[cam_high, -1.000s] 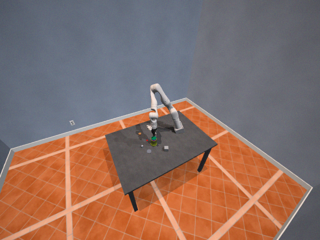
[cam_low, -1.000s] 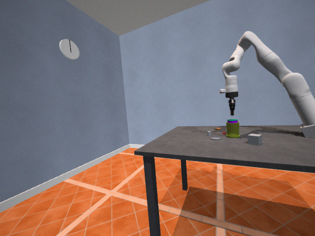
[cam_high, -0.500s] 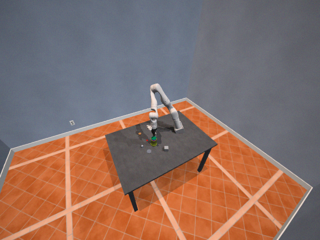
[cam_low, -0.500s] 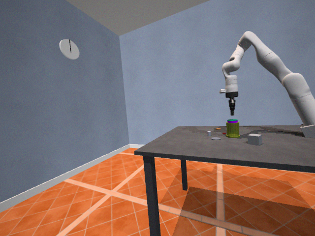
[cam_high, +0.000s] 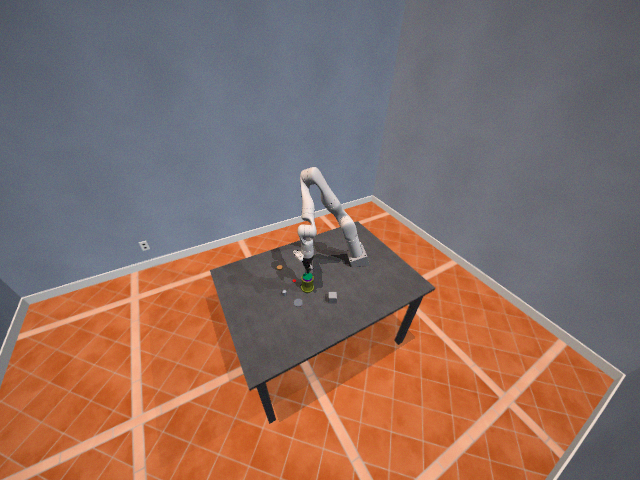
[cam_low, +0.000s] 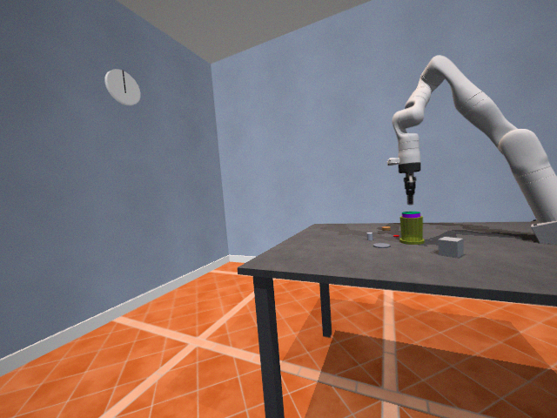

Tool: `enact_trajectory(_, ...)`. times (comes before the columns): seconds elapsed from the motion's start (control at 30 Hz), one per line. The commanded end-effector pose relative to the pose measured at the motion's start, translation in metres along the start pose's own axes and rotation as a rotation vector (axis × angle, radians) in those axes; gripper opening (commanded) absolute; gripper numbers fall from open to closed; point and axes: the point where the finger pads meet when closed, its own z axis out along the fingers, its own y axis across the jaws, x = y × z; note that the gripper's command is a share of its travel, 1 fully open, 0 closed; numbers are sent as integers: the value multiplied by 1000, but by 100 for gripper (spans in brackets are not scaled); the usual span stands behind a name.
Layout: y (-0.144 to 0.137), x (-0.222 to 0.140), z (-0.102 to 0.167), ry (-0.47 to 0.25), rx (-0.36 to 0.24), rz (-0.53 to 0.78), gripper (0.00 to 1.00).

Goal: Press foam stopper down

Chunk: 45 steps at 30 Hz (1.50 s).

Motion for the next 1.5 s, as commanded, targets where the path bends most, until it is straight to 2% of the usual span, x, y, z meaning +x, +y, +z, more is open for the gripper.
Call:
enact_trajectory(0.0,0,0,2,0,0,-1,0)
enact_trajectory(0.37,0,0,27,0,0,-1,0)
enact_trajectory(1.47,0,0,35,0,0,-1,0)
